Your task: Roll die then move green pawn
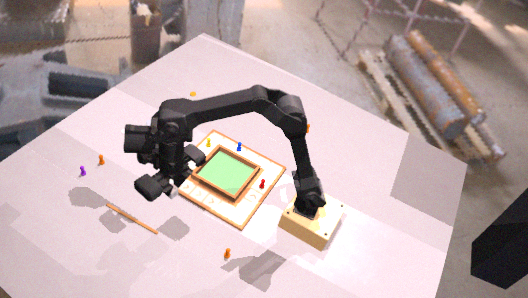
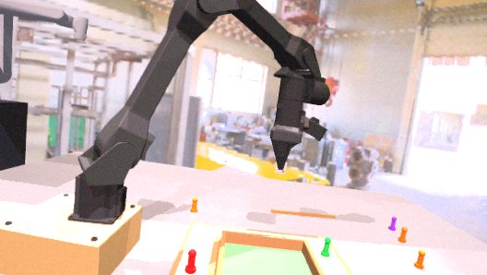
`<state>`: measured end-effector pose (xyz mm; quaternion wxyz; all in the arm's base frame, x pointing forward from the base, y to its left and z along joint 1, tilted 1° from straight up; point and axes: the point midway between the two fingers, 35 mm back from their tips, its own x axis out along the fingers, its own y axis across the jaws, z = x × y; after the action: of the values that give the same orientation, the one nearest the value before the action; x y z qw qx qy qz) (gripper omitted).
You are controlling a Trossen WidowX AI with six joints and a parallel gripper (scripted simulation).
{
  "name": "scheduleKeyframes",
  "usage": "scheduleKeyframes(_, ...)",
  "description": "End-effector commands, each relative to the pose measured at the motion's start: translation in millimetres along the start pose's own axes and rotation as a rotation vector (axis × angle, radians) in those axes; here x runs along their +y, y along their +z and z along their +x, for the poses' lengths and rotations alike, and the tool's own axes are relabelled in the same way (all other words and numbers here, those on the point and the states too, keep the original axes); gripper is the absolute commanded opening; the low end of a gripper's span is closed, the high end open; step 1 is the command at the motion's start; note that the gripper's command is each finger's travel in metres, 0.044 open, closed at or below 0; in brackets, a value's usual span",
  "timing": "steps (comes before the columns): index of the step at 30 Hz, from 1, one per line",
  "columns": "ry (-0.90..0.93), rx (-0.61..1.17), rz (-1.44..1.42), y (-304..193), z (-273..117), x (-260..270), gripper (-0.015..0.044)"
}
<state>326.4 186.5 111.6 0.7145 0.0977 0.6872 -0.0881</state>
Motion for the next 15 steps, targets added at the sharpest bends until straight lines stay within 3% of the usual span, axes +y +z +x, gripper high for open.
scheduleKeyframes(1,-0.002,0.001,-0.001,9,2,-23,0.0)
scheduleKeyframes(15,-0.01,0.0,-0.057,26,15,-115,0.0)
